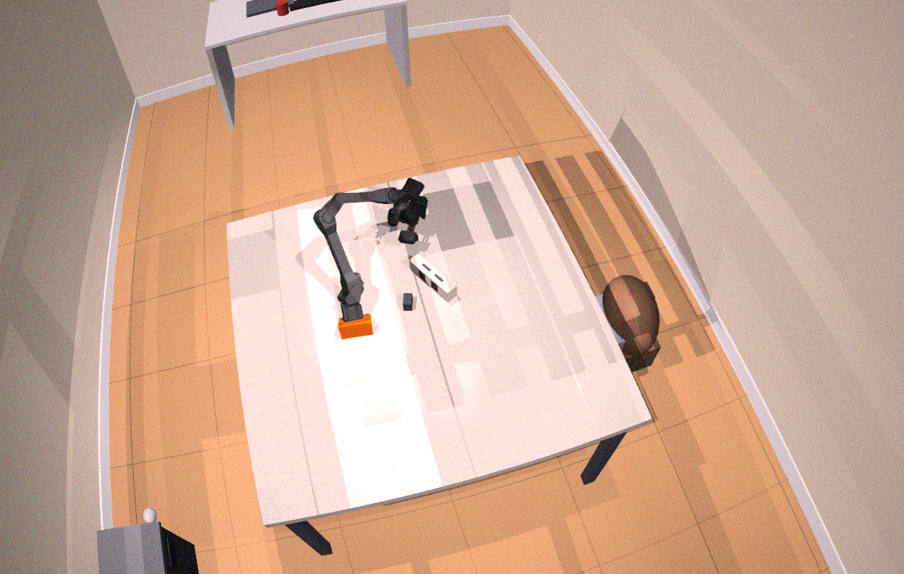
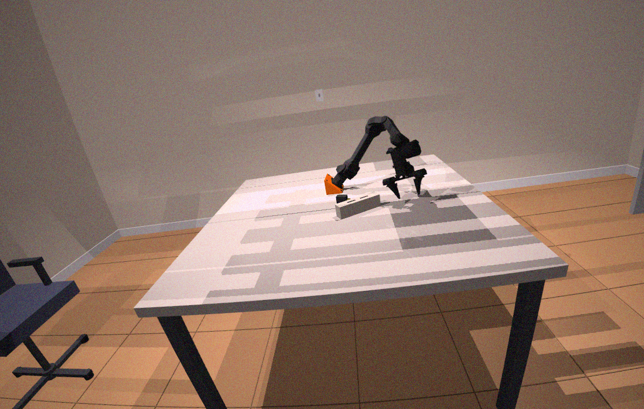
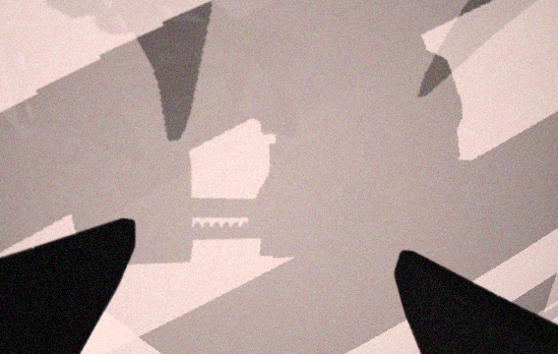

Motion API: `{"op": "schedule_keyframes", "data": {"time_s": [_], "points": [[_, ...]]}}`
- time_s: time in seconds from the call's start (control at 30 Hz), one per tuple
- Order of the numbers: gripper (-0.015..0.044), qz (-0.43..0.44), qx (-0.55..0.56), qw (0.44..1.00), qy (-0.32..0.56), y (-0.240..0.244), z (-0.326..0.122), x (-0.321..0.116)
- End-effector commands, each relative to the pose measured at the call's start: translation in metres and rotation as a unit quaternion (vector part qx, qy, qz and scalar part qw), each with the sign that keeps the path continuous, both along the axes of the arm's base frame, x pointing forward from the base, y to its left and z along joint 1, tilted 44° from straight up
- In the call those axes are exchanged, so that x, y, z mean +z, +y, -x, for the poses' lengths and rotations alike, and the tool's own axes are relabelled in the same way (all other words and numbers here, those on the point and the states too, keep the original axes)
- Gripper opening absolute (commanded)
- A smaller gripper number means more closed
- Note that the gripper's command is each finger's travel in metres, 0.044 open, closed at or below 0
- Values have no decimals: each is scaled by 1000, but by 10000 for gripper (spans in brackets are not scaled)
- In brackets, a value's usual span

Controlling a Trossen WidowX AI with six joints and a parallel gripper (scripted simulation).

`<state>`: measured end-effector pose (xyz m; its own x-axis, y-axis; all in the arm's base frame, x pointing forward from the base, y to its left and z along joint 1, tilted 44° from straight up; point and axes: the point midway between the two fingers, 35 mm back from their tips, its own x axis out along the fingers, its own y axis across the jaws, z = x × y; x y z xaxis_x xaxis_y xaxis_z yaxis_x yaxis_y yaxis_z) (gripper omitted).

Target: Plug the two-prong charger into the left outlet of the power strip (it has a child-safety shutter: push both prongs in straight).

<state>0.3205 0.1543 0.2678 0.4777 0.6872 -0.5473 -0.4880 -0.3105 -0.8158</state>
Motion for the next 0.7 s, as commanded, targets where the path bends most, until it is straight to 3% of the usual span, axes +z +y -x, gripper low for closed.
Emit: {"op": "schedule_keyframes", "data": {"time_s": [0.0, 0.67], "points": [[440, 3, -38, 999, 24, -19, -7, -10], [440, -3, -214, 969, 124, -109, -21, -52]]}}
